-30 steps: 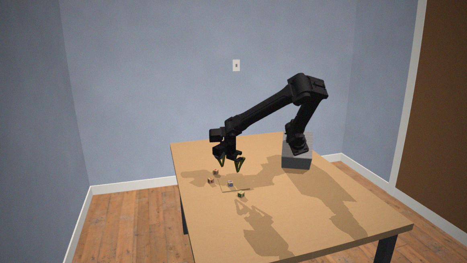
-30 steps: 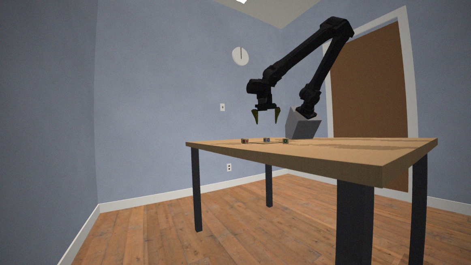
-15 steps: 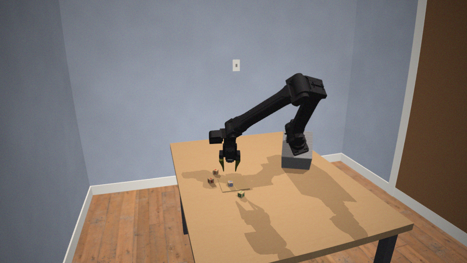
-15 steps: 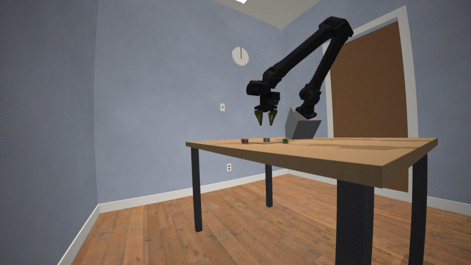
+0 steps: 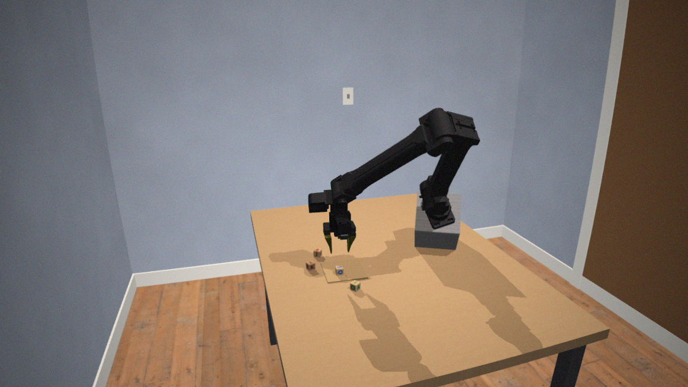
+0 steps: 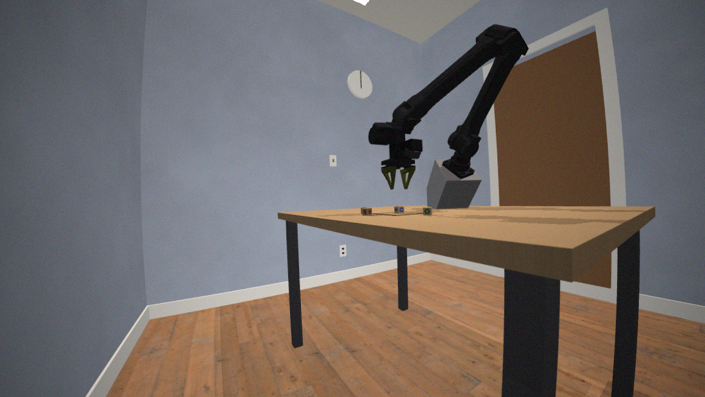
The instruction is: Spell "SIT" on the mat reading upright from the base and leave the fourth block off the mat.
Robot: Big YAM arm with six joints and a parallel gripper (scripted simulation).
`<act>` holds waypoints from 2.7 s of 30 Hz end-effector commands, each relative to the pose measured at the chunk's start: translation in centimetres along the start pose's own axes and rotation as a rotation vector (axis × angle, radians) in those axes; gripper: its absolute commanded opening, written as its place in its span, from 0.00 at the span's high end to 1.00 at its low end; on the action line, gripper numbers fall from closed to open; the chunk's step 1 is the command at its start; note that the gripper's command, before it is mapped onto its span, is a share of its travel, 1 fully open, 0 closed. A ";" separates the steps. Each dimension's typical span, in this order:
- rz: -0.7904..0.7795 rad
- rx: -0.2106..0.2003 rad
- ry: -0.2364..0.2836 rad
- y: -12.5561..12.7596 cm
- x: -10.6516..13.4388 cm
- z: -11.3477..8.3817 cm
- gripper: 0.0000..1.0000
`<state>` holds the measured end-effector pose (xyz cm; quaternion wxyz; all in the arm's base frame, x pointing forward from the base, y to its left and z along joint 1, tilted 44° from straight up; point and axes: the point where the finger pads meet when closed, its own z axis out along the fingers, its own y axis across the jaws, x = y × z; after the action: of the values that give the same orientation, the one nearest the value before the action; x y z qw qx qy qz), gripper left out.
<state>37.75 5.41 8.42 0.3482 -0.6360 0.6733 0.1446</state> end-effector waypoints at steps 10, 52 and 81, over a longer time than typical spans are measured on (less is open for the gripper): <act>-0.012 0.039 0.002 -1.8 0.0 -1.3 0.42; -0.004 0.002 -0.003 -0.3 0.0 3.4 0.42; -0.005 0.011 -0.002 -0.6 0.1 5.0 0.42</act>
<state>39.36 8.43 4.87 0.3506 -0.6375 0.6710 0.1426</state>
